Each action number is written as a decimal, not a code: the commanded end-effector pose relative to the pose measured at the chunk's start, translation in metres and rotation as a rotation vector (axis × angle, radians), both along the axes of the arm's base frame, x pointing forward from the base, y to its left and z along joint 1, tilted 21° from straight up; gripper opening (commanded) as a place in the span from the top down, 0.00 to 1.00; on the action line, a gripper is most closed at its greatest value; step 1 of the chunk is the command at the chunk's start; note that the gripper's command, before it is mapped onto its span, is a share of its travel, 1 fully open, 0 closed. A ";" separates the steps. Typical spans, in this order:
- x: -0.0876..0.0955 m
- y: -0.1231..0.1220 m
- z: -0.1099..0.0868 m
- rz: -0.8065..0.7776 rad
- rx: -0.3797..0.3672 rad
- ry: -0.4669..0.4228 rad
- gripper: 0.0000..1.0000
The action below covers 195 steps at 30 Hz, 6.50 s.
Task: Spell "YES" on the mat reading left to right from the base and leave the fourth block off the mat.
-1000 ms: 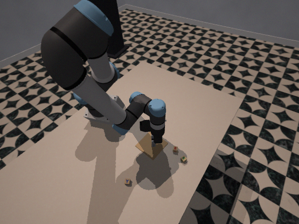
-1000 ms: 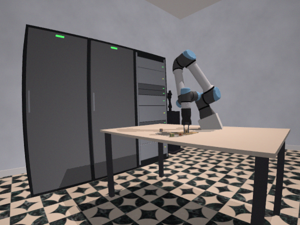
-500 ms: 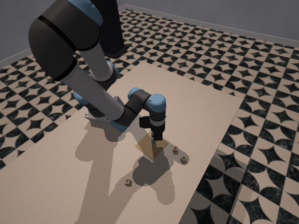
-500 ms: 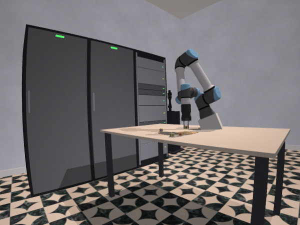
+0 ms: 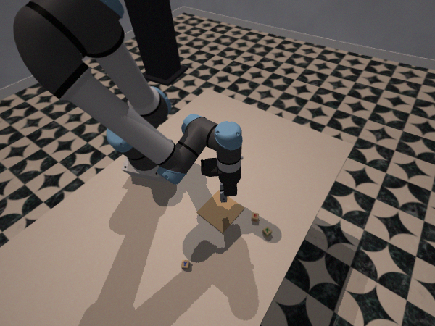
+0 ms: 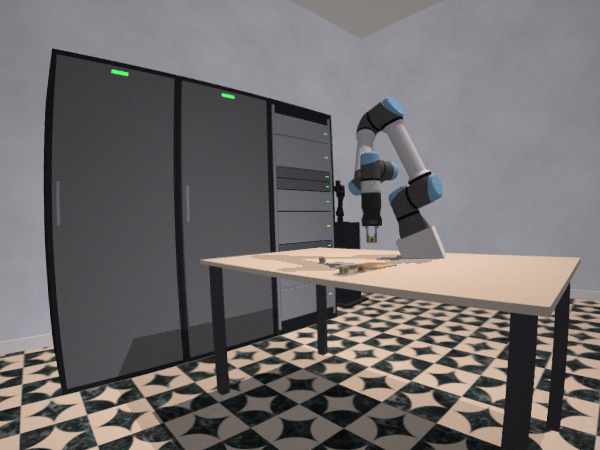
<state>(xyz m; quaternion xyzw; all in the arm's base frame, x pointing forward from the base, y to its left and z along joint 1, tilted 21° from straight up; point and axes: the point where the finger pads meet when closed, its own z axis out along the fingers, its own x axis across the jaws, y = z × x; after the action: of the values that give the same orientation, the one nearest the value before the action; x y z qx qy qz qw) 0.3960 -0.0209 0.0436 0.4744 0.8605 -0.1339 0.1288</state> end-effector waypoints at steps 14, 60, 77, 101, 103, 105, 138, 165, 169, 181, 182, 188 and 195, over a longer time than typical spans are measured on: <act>-0.004 0.004 0.009 -0.003 0.001 0.010 0.51; -0.016 0.006 -0.006 -0.606 0.059 -0.213 0.51; -0.017 0.007 -0.013 -0.943 0.090 -0.340 0.51; -0.014 0.007 -0.022 -1.425 0.135 -0.523 0.51; -0.014 0.007 -0.022 -1.466 0.139 -0.539 0.51; -0.014 0.007 -0.022 -1.466 0.139 -0.539 0.51; -0.006 -0.002 -0.030 -2.140 0.201 -0.798 0.51; -0.001 -0.012 -0.031 -2.528 0.238 -0.950 0.51; -0.001 -0.013 -0.031 -2.539 0.240 -0.955 0.51; -0.001 -0.013 -0.031 -2.545 0.243 -0.952 0.51; -0.001 -0.013 -0.031 -2.545 0.246 -0.949 0.51; -0.001 -0.013 -0.031 -2.560 0.299 -0.897 0.51; -0.001 -0.013 -0.031 -2.577 0.398 -0.810 0.51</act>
<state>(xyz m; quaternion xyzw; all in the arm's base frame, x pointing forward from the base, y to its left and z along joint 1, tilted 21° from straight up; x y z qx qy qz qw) 0.3942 -0.0344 0.0113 0.9448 -0.2866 0.0994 0.1238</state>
